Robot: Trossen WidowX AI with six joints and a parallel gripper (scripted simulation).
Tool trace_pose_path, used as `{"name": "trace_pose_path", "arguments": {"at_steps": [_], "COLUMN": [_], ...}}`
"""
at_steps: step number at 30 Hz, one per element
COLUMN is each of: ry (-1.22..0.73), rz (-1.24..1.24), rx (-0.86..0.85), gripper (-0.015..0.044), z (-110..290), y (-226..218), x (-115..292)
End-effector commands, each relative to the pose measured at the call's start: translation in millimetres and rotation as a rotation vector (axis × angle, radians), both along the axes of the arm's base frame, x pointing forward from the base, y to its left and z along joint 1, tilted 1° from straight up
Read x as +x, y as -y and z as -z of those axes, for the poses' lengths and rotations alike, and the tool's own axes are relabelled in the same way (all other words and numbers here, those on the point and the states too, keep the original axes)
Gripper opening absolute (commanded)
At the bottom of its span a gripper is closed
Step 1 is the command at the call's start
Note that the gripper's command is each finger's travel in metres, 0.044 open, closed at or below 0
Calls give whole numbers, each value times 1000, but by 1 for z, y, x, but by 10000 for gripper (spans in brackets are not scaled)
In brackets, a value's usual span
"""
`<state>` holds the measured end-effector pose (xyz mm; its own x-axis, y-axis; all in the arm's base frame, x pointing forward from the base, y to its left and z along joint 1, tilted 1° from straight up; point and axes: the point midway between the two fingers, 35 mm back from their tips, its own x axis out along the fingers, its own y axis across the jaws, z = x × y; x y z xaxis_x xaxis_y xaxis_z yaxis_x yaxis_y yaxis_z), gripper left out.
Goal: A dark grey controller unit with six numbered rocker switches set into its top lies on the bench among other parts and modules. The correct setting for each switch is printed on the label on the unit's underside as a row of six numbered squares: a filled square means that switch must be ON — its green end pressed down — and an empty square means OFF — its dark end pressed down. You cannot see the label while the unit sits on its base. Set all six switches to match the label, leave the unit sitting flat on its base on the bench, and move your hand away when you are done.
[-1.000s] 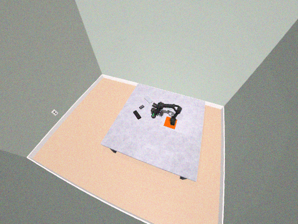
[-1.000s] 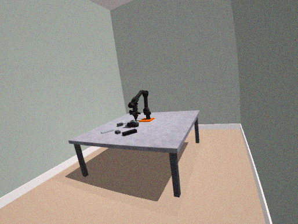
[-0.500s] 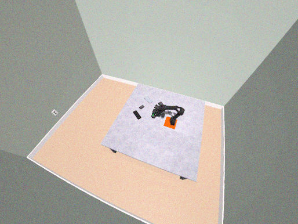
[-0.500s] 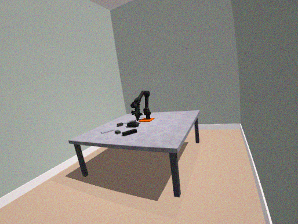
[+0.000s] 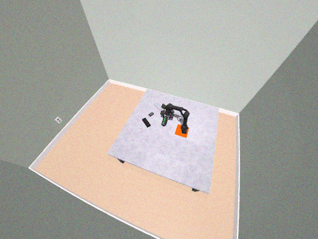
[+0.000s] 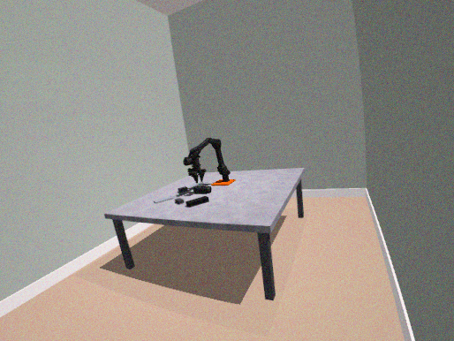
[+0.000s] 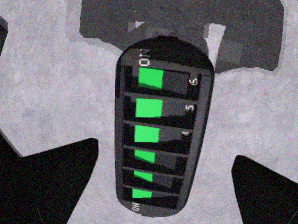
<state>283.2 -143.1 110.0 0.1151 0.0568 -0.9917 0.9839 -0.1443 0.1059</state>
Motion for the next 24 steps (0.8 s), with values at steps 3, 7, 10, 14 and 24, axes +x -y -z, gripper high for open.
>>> {"name": "trace_pose_path", "arguments": {"at_steps": [3, 7, 10, 14, 24], "ry": [-70, -76, -76, -77, -77], "rz": [-25, -28, -28, -29, -30], "rx": [99, 111, 111, 111, 110], "gripper": [440, 440, 440, 440, 440], "z": [-5, -5, -5, 0, 17], "y": [33, 37, 37, 37, 38], "x": [7, 8, 8, 8, 9]}}
